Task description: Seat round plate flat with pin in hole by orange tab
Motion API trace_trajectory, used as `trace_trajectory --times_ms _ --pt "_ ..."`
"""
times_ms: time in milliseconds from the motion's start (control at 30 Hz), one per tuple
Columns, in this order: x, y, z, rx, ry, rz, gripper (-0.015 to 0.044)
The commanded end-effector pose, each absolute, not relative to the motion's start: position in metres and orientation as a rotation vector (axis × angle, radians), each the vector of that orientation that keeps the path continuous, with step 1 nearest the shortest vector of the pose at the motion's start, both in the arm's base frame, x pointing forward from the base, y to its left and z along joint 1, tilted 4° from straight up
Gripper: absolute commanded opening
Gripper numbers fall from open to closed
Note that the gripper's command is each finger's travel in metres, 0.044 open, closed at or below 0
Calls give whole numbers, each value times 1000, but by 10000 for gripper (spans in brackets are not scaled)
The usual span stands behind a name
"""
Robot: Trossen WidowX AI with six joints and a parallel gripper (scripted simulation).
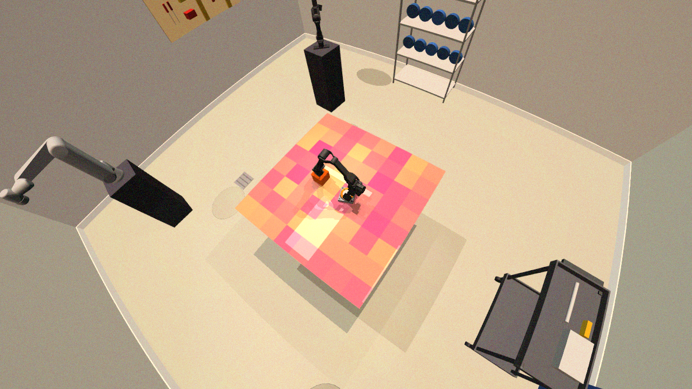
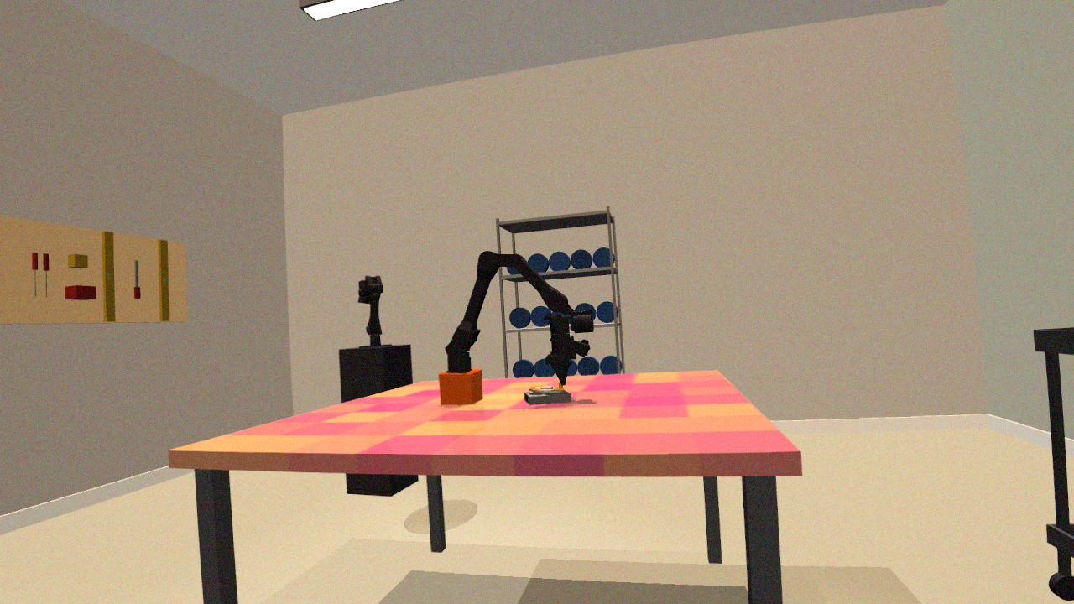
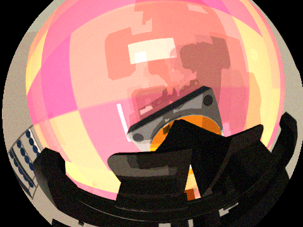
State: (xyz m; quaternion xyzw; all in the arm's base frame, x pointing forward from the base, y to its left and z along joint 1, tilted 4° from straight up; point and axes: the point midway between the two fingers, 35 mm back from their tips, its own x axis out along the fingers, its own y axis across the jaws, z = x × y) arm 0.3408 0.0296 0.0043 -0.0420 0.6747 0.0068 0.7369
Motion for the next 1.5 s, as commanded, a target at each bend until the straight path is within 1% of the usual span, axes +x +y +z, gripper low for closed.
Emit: trace_trajectory --times_ms 0,800,1467 --pt "337 37 3 -89 1486 28 0" --pt "310 60 3 -87 1489 30 0" --pt "289 63 3 -86 1491 30 0"
